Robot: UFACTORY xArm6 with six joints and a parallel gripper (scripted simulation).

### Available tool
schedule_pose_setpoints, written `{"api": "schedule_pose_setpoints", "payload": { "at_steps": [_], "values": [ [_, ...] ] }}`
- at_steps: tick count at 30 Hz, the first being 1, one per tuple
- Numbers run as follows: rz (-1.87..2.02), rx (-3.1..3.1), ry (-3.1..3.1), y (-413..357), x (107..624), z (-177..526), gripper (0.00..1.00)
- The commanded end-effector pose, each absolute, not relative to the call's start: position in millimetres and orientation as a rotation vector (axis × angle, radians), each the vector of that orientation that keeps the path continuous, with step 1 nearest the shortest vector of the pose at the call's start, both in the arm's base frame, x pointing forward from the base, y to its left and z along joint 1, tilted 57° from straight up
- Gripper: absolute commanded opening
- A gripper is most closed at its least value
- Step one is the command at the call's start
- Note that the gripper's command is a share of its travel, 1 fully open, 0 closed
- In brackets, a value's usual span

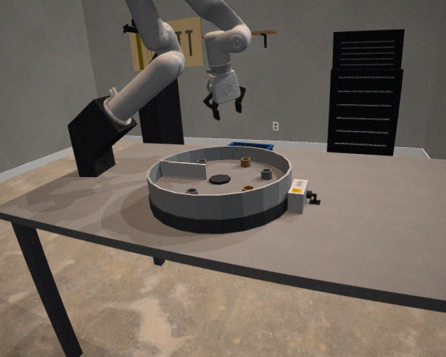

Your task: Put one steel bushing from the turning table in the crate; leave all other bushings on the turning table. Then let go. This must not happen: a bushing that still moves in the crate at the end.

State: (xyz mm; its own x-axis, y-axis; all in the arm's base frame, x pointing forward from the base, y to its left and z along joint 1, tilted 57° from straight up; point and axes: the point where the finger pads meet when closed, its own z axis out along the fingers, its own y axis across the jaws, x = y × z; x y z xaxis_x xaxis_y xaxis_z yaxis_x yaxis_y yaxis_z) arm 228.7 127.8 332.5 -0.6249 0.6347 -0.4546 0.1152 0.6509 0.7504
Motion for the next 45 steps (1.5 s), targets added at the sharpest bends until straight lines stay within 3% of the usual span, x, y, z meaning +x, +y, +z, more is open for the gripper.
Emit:
{"api": "schedule_pose_setpoints", "payload": {
  "at_steps": [1, 14, 45],
  "values": [
    [0.840, 0.638, 2.128, 101, 225, 329, 1.00],
    [0.722, 0.754, 2.109, 60, 218, 323, 1.00],
    [0.708, 0.769, 2.106, 55, 216, 322, 1.00]
  ]
}}
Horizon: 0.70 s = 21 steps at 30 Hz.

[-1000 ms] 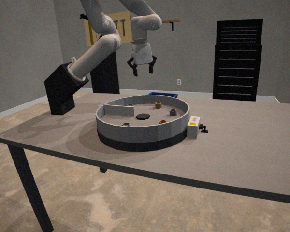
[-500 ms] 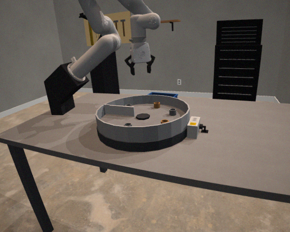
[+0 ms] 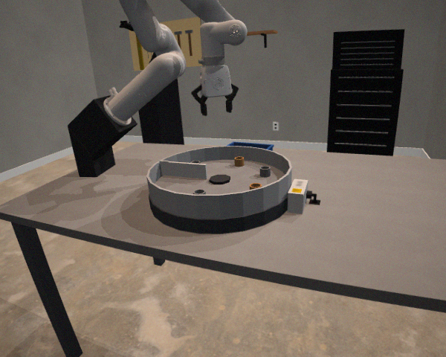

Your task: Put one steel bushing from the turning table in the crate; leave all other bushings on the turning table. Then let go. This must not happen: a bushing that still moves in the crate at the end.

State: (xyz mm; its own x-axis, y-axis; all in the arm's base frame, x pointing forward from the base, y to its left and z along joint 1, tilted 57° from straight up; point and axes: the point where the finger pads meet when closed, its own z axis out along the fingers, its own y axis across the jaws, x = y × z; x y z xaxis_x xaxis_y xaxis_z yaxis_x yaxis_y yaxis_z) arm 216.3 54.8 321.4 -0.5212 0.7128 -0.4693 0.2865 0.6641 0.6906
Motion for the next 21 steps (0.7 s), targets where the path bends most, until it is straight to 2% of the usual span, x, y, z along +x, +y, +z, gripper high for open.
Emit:
{"api": "schedule_pose_setpoints", "payload": {
  "at_steps": [1, 7, 8, 21],
  "values": [
    [0.708, 0.769, 2.106, 54.7, 216.3, 322.3, 1.00],
    [0.708, 0.769, 2.106, 54.7, 216.3, 322.3, 1.00],
    [0.708, 0.769, 2.106, 54.7, 216.3, 322.3, 0.12],
    [0.708, 0.769, 2.106, 54.7, 216.3, 322.3, 0.12]
  ]
}}
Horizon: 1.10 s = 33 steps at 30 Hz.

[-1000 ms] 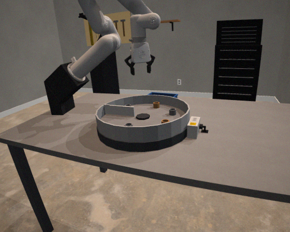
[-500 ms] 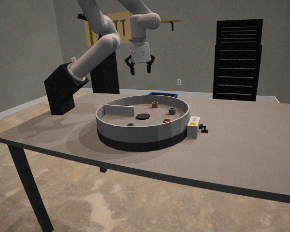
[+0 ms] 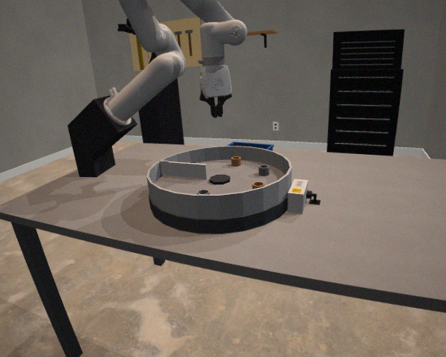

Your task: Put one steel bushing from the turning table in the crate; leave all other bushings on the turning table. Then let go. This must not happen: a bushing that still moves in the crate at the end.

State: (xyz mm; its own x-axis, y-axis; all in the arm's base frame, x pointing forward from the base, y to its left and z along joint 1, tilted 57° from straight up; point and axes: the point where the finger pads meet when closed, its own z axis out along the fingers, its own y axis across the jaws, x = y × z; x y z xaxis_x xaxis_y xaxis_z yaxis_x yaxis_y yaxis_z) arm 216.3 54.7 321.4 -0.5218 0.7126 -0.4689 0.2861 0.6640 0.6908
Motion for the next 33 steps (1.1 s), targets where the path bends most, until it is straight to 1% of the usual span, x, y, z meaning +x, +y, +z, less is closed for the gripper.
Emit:
{"api": "schedule_pose_setpoints", "payload": {
  "at_steps": [1, 20, 21, 33],
  "values": [
    [0.708, 0.769, 2.106, 54.7, 216.3, 322.3, 0.12],
    [0.708, 0.769, 2.106, 54.7, 216.3, 322.3, 0.12],
    [0.708, 0.769, 2.106, 54.7, 216.3, 322.3, 0.13],
    [0.708, 0.769, 2.106, 54.7, 216.3, 322.3, 0.13]
  ]
}}
